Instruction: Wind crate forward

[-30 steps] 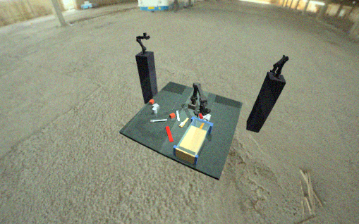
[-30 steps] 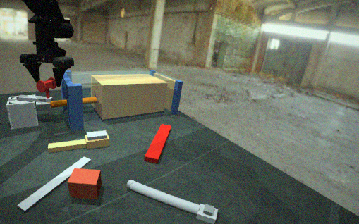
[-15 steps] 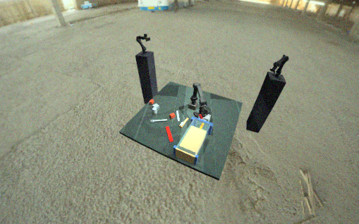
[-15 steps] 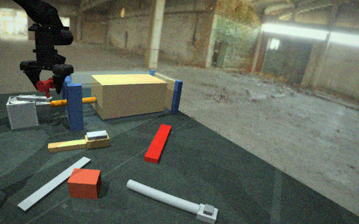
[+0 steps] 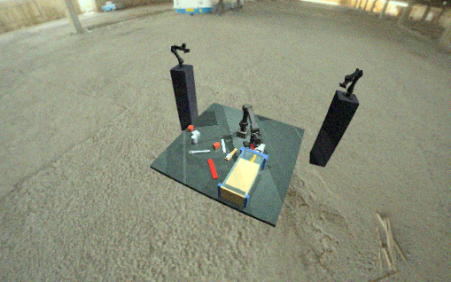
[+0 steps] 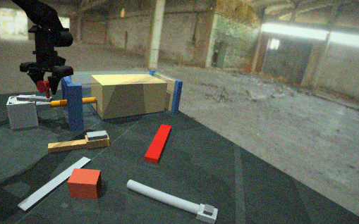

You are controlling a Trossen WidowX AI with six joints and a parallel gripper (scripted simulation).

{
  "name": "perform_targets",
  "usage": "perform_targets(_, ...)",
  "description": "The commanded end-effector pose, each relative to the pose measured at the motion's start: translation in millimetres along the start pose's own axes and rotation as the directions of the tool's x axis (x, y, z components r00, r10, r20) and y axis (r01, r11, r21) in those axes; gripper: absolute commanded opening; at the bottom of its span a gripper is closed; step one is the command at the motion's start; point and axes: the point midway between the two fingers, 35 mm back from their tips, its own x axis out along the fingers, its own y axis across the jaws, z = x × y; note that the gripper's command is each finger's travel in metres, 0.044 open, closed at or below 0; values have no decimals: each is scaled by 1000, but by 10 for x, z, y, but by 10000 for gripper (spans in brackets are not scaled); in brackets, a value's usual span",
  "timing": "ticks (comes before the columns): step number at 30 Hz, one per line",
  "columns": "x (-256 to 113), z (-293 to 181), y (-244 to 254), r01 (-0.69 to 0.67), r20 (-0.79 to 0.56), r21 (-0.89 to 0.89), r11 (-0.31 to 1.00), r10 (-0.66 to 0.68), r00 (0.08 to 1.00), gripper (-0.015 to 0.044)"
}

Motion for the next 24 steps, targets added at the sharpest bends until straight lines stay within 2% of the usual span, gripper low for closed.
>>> perform_targets(1, -2, 1, 0, 0, 0, 0, 1000, 0, 1000, 151)
perform_targets(6, -2, 1, 0, 0, 0, 0, 1000, 0, 1000, 20)
perform_targets(9, -2, 1, 0, 0, 0, 0, 1000, 0, 1000, 0)
perform_targets(24, 30, -6, 14, -6, -5, -4, 1000, 6, 1000, 0)
